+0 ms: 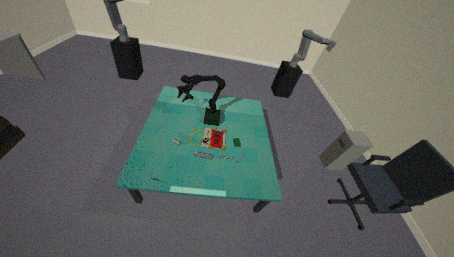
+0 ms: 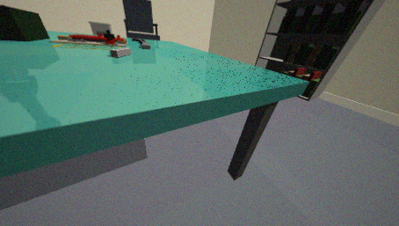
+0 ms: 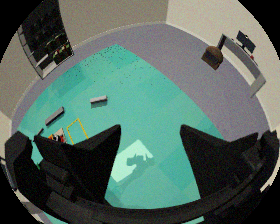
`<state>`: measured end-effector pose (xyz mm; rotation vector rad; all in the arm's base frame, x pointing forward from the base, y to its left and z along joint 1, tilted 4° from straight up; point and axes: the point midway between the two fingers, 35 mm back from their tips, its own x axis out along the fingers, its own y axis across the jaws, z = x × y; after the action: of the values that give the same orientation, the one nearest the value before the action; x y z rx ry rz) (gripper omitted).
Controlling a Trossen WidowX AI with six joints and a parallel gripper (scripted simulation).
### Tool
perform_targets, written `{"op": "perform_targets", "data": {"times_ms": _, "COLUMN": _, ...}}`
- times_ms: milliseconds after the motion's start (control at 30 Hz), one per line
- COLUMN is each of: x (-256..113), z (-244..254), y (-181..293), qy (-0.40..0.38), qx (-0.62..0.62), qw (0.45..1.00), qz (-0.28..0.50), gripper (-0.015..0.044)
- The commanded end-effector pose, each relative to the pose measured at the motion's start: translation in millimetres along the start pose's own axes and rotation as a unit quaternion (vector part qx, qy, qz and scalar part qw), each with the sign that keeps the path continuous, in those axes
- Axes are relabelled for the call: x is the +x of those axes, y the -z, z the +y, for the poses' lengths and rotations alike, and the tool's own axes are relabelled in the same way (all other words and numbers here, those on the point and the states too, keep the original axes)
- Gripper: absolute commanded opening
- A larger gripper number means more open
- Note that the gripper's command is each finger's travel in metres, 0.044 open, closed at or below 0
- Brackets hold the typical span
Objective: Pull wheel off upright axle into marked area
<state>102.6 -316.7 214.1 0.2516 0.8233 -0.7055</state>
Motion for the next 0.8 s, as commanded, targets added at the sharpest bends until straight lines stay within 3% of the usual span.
{"op": "perform_targets", "data": {"times_ms": 0, "x": 19.6, "z": 25.8, "y": -8.1, "qy": -0.039, "qx": -0.006, "qw": 0.999, "qz": 0.017, "gripper": 0.03}}
{"op": "perform_targets", "data": {"times_ms": 767, "x": 99.1, "z": 223.1, "y": 5.3, "qy": -0.189, "qx": -0.162, "qw": 0.949, "qz": 0.194, "gripper": 0.03}}
